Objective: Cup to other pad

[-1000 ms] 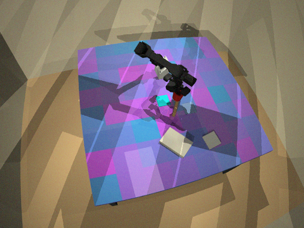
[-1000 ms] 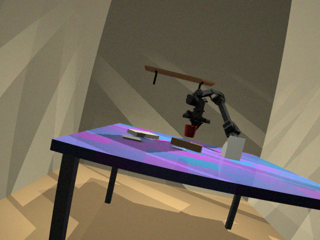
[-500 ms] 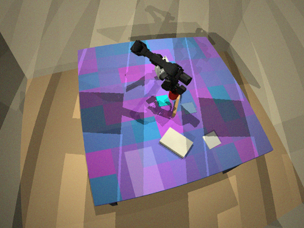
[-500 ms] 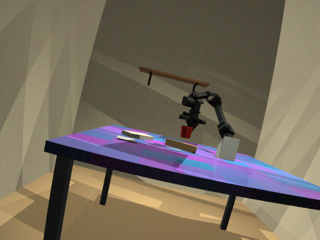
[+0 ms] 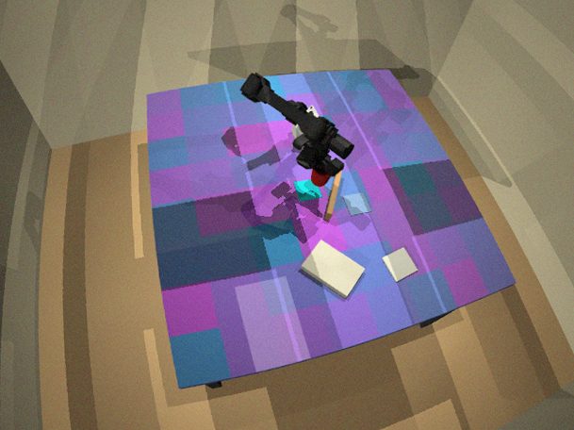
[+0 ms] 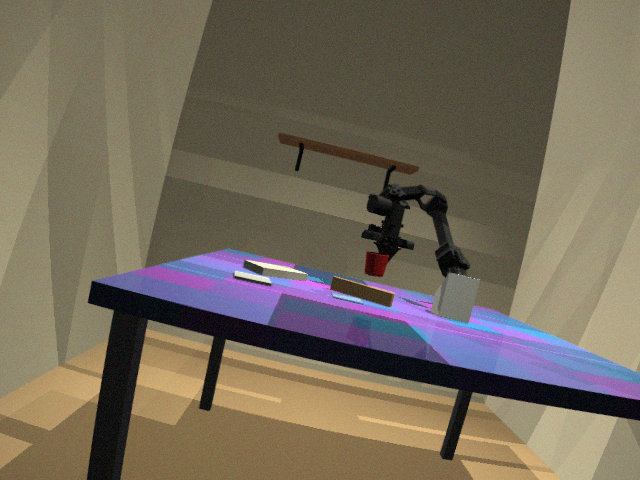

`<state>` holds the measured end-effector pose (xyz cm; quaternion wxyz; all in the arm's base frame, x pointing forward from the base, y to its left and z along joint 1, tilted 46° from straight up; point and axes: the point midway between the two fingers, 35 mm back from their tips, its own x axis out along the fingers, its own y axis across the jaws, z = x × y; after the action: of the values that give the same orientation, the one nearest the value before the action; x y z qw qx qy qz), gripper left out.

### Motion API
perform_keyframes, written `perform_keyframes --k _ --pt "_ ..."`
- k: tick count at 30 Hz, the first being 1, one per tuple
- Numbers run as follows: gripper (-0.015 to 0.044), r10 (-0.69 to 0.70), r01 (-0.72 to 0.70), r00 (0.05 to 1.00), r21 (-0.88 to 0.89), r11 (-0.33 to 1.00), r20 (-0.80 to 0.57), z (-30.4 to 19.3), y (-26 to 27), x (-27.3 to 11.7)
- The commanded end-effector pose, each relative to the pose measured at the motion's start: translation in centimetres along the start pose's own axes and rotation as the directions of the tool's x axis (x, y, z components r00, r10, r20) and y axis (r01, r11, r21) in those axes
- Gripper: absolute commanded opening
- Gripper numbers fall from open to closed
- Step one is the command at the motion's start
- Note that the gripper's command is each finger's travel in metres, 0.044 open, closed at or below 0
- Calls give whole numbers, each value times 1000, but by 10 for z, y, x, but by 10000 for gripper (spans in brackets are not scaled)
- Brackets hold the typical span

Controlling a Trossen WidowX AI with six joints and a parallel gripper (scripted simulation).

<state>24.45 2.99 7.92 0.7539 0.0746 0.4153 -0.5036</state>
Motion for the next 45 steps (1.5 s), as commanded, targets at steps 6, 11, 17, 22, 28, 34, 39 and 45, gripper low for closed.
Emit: perform_keyframes --k 6,11,17,22,28,34,39,45 --pt "0 -4 4 1000 -9 1000 5 7 -15 1" --pt "0 -5 5 1000 -9 1000 5 11 -23 1" --pt "0 -5 5 1000 -9 1000 5 13 -28 2" --pt "0 -5 5 1000 -9 1000 5 13 -28 8" --pt "0 -4 4 1000 -9 1000 5 13 -28 16" --pt "0 -4 4 1000 -9 1000 5 13 -28 24" --pt "0 -4 4 1000 -9 1000 5 14 -28 30" --pt "0 -4 4 1000 -9 1000 5 14 -28 38"
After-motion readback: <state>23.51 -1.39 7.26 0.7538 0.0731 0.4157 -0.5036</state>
